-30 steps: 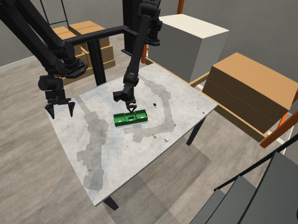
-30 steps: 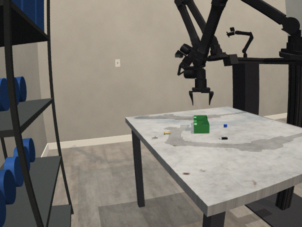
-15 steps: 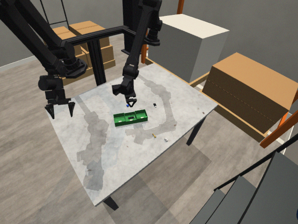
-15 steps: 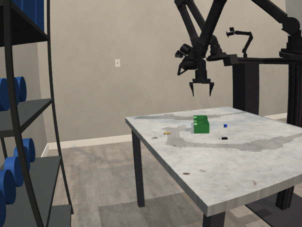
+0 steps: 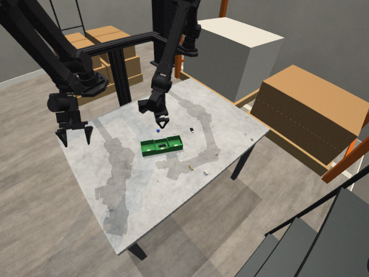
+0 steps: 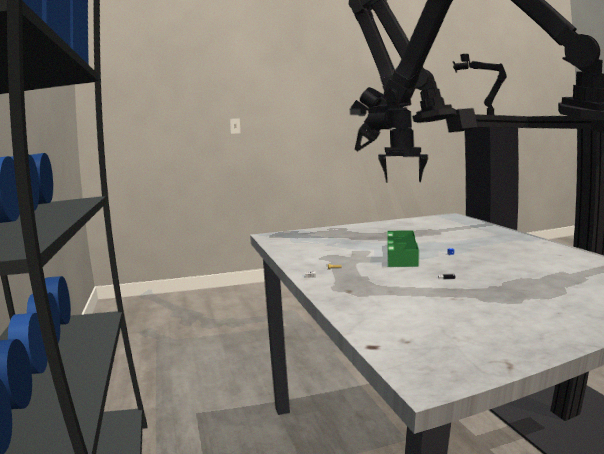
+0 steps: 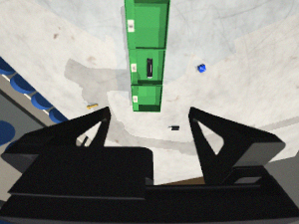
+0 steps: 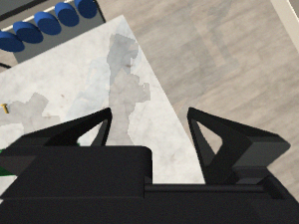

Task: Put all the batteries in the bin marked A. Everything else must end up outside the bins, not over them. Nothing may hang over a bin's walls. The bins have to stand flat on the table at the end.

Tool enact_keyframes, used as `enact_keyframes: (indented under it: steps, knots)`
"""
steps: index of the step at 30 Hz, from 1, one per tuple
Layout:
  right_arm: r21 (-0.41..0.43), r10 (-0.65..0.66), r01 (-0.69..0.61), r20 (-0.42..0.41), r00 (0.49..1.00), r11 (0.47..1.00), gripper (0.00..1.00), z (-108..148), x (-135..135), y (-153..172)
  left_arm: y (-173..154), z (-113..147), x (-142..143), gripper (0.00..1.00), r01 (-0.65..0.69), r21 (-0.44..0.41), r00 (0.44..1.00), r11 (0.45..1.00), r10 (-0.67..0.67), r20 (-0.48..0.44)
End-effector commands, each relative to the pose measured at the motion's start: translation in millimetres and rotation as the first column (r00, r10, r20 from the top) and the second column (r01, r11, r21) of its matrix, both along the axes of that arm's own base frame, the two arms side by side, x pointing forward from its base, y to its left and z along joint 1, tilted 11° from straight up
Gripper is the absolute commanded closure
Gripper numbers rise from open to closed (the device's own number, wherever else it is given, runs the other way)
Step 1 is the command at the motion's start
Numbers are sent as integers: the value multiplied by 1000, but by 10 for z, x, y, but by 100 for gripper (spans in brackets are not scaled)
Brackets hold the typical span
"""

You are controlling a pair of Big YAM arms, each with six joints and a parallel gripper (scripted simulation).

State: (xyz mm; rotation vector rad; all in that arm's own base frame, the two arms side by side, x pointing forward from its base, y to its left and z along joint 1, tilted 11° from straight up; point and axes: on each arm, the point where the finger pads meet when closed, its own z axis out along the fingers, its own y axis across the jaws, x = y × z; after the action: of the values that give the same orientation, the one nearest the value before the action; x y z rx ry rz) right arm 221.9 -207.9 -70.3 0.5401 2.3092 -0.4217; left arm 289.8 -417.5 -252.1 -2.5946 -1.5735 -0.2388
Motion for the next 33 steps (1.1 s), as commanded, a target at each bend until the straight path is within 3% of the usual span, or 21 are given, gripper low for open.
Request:
enact_keyframes:
  steps: [1, 3, 4, 33]
  knots:
    - [-12, 0, 0, 6, 1000, 1000, 0, 58, -21, -8, 1, -48, -23, 0, -4, 6, 1000, 1000, 4, -7]
    - [-12, 0, 0, 6, 1000, 1000, 0, 58, -21, -8, -107, 56, 53, 0, 0, -20, 1000, 1000, 0, 11]
    - [-12, 0, 0, 6, 1000, 1000, 0, 58, -21, -8, -17, -29, -14, 0, -4, 1, 1000, 1000, 4, -4]
    - [-12, 0, 0, 6, 1000, 1000, 0, 58, -21, -8, 18, -100, -60, 0, -1, 3, 1000, 1000, 1, -6]
